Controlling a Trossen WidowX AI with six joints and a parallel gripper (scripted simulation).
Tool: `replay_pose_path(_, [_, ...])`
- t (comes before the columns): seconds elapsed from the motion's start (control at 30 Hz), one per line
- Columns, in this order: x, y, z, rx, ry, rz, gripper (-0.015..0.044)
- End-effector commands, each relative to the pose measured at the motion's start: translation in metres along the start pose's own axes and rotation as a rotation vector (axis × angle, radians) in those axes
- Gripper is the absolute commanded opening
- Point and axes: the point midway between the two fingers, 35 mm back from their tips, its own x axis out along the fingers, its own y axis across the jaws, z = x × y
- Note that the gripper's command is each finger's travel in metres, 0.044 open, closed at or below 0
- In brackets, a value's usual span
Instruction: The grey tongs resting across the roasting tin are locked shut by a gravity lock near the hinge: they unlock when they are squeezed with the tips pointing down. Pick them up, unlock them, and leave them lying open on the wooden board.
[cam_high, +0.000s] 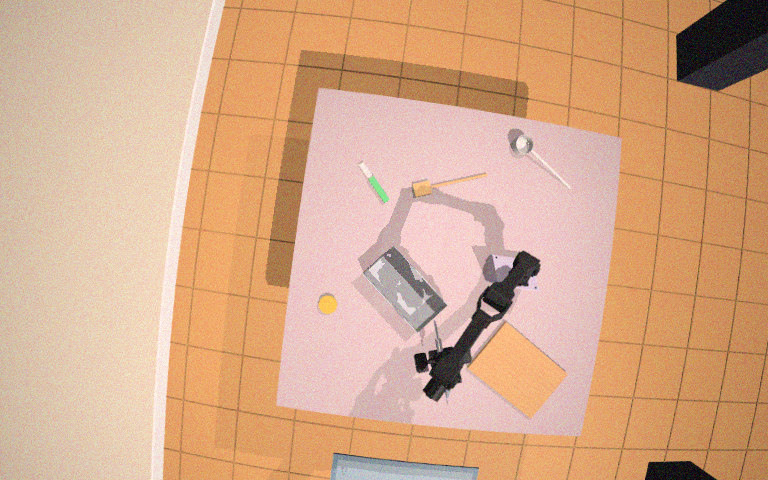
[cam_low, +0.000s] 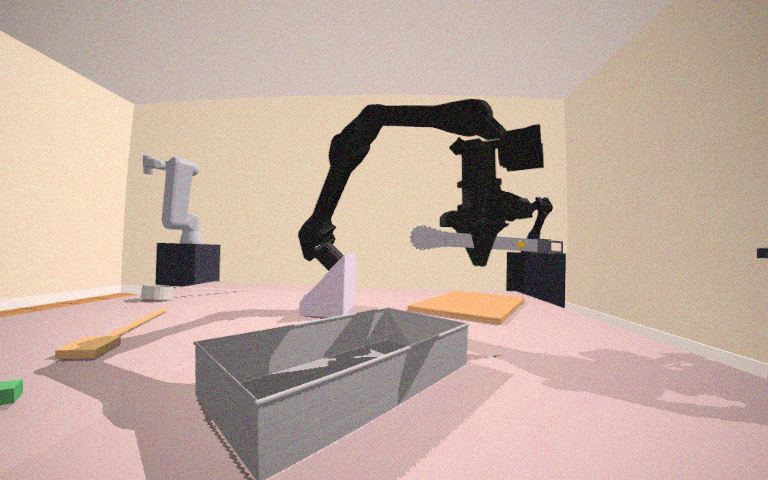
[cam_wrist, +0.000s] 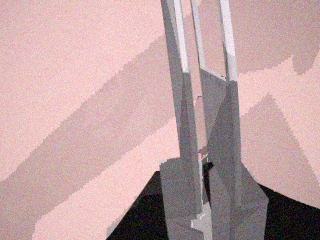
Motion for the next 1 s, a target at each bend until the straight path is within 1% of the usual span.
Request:
replay_pose_path(0.0, [-0.003,0.002,0.009,-0.139,-0.01,-0.011,-0.015])
replay_pose_path(0.97, [0.005,0.037,0.058,-1.258,0.008,-0.008,-0.015])
